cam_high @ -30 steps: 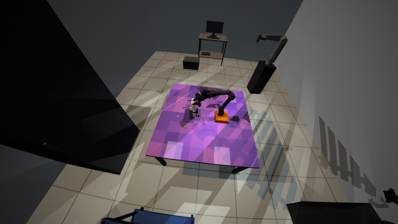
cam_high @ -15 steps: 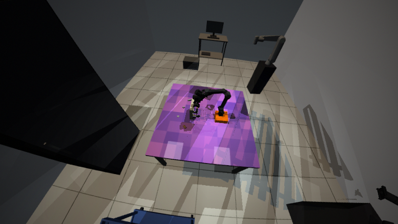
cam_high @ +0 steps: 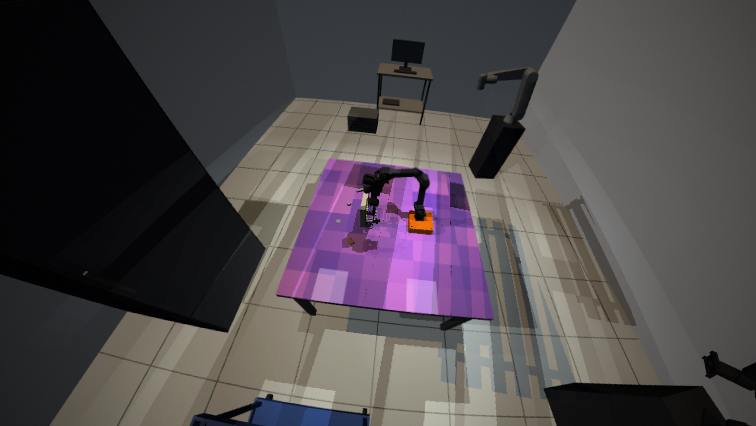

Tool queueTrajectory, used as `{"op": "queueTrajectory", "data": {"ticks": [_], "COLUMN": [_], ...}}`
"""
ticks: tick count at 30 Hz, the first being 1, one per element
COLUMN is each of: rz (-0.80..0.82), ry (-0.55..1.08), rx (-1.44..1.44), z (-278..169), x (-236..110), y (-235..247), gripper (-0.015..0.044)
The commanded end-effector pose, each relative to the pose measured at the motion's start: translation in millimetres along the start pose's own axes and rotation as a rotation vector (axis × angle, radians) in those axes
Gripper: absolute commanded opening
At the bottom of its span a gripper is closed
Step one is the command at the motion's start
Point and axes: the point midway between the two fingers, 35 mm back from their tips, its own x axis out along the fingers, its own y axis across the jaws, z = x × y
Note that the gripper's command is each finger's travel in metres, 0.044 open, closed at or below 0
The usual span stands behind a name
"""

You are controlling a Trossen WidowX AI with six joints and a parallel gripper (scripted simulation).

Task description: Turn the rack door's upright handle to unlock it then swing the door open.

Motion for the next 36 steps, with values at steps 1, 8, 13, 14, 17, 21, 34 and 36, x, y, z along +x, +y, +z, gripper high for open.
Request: {"op": "queueTrajectory", "data": {"ticks": [1,8,13,14,17,21,34,36], "rz": [-0.026,-0.056,-0.057,-0.057,-0.057,-0.057,-0.057,-0.057], "ry": [0.112,0.26,0.263,0.263,0.263,0.263,0.263,0.263], "rx": [0.013,0.023,0.023,0.023,0.023,0.023,0.023,0.023], "z": [-7.1,-17.8,-18.1,-18.2,-18.6,-19.6,-23.9,-24.7], "x": [3.0,3.1,3.1,3.3,7.0,13.4,34.0,37.2], "y": [-1.6,-3.0,-3.0,-3.0,-3.1,-3.4,-4.3,-4.5], "gripper": [0.03,0.03,0.03,0.03,0.03,0.03,0.03,0.03]}}
